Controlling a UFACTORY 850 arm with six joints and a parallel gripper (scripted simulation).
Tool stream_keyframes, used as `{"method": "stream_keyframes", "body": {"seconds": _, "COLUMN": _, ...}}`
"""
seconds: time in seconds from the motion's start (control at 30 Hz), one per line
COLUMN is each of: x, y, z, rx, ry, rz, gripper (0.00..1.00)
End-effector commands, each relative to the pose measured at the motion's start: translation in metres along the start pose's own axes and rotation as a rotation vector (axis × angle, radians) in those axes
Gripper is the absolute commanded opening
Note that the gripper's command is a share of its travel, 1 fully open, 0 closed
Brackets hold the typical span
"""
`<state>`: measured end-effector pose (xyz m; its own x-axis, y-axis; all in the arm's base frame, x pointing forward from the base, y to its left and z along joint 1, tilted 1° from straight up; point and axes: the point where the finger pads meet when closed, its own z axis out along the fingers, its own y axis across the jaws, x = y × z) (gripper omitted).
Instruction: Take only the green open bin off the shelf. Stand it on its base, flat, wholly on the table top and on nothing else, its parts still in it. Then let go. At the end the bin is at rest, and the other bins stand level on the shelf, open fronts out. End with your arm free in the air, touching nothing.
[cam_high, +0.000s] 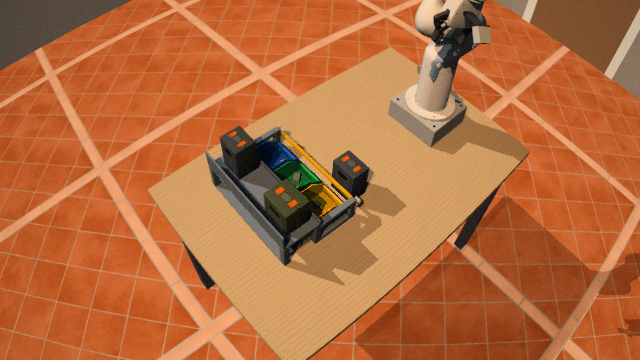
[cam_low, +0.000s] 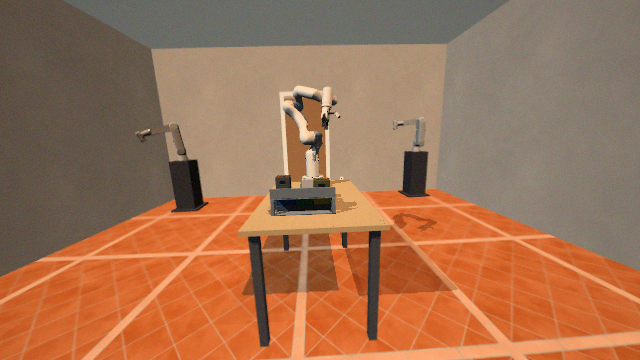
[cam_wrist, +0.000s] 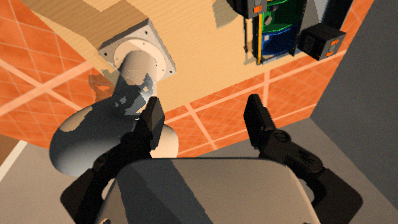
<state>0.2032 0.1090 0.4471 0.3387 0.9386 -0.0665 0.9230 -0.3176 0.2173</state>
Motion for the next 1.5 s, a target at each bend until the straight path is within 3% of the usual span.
{"method": "stream_keyframes", "body": {"seconds": 0.0, "x": 0.005, "y": -0.008, "z": -0.003, "rx": -0.010, "ry": 0.005, "rz": -0.051, "gripper": 1.00}}
{"method": "stream_keyframes", "body": {"seconds": 0.13, "x": 0.023, "y": -0.043, "z": -0.011, "rx": -0.047, "ry": 0.019, "rz": -0.255, "gripper": 1.00}}
{"method": "stream_keyframes", "body": {"seconds": 0.53, "x": 0.023, "y": -0.043, "z": -0.011, "rx": -0.047, "ry": 0.019, "rz": -0.255, "gripper": 1.00}}
{"method": "stream_keyframes", "body": {"seconds": 0.7, "x": 0.046, "y": -0.085, "z": -0.022, "rx": -0.091, "ry": 0.037, "rz": -0.508, "gripper": 1.00}}
{"method": "stream_keyframes", "body": {"seconds": 1.1, "x": 0.046, "y": -0.085, "z": -0.022, "rx": -0.091, "ry": 0.037, "rz": -0.508, "gripper": 1.00}}
{"method": "stream_keyframes", "body": {"seconds": 1.27, "x": 0.069, "y": -0.127, "z": -0.033, "rx": -0.136, "ry": 0.054, "rz": -0.761, "gripper": 1.00}}
{"method": "stream_keyframes", "body": {"seconds": 1.47, "x": 0.069, "y": -0.127, "z": -0.033, "rx": -0.136, "ry": 0.054, "rz": -0.761, "gripper": 1.00}}
